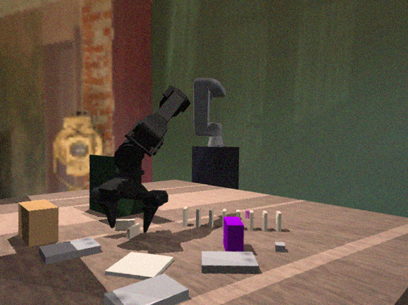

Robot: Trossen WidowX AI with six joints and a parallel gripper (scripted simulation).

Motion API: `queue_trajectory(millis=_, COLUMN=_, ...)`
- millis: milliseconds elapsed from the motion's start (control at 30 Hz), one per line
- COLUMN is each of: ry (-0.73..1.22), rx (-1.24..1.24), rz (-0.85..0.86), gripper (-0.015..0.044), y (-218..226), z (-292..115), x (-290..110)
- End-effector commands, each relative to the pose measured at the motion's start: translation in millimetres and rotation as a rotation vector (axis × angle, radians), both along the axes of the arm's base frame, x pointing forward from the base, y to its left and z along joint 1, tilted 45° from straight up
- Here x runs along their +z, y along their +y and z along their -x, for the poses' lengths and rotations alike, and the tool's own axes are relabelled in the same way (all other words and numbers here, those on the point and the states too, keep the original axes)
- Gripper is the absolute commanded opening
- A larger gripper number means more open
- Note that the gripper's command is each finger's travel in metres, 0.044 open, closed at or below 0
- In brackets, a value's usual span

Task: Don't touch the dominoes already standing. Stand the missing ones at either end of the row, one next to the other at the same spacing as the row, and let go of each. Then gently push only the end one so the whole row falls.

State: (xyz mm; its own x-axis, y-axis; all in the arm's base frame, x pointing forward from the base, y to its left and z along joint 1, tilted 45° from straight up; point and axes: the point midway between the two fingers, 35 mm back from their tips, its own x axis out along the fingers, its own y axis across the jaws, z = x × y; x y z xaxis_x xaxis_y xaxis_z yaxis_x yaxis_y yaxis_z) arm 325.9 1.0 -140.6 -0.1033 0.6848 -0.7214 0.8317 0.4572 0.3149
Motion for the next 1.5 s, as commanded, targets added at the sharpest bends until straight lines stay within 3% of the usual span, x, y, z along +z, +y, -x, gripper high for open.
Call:
queue_trajectory(millis=0, ry=-0.009, rx=-0.012, rz=-0.002, gripper=0.0440, y=2.4, z=-2.4, x=-3.1)
queue_trajectory(millis=467, ry=-0.009, rx=-0.011, rz=-0.003, gripper=0.0440, y=11.1, z=-0.9, x=-11.9)
queue_trajectory(millis=1000, ry=-0.009, rx=-0.011, rz=-0.003, gripper=0.0021, y=11.1, z=-0.9, x=-11.9)
queue_trajectory(millis=1333, ry=-0.009, rx=-0.011, rz=-0.003, gripper=0.0021, y=9.7, z=-1.1, x=-10.4)
queue_trajectory(millis=1467, ry=-0.009, rx=-0.011, rz=-0.001, gripper=0.0021, y=-19.6, z=-3.1, x=21.1)
